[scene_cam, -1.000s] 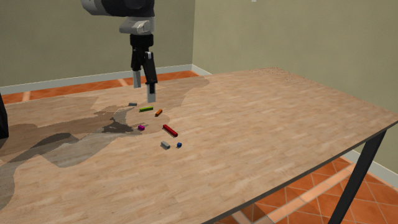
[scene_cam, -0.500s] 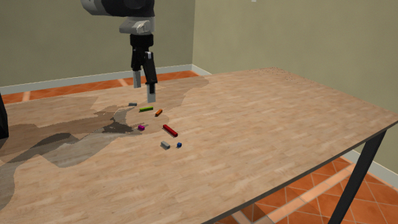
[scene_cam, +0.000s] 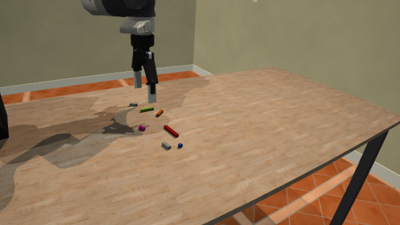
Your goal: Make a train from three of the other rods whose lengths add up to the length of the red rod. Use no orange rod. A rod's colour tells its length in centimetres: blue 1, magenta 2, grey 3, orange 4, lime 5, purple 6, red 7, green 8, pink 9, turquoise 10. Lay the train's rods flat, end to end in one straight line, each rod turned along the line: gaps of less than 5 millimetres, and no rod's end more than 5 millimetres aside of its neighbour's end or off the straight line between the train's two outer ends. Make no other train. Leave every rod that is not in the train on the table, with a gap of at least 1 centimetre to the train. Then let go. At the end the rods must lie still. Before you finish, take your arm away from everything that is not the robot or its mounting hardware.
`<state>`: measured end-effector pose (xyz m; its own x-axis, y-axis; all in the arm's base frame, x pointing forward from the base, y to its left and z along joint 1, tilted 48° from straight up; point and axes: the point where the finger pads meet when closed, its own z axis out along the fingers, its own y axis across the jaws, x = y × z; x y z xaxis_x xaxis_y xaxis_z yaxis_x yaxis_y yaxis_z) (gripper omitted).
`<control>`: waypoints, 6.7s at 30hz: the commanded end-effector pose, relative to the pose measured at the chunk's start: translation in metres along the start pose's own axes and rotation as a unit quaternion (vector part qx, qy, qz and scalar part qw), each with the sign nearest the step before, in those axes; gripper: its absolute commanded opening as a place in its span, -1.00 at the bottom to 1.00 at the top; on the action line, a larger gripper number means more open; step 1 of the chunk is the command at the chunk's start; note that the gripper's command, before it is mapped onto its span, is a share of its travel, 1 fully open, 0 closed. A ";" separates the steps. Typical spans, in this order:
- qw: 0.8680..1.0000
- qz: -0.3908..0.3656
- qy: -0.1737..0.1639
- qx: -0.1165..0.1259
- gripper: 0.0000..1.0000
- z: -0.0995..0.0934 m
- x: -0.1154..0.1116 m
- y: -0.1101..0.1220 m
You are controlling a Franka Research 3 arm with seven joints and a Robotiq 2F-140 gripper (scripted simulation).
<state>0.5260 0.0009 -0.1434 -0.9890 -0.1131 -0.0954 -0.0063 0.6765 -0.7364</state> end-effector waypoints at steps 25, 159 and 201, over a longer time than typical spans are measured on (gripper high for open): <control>1.000 0.003 0.000 0.001 1.00 0.000 0.000 0.000; 0.508 -0.861 0.000 -0.001 1.00 -0.022 -0.015 -0.239; 0.458 -0.889 0.001 0.001 -0.71 -0.022 -0.013 -0.253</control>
<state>0.5365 -0.1524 0.0579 0.5738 -0.4864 0.6589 -0.8053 -0.4814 0.3460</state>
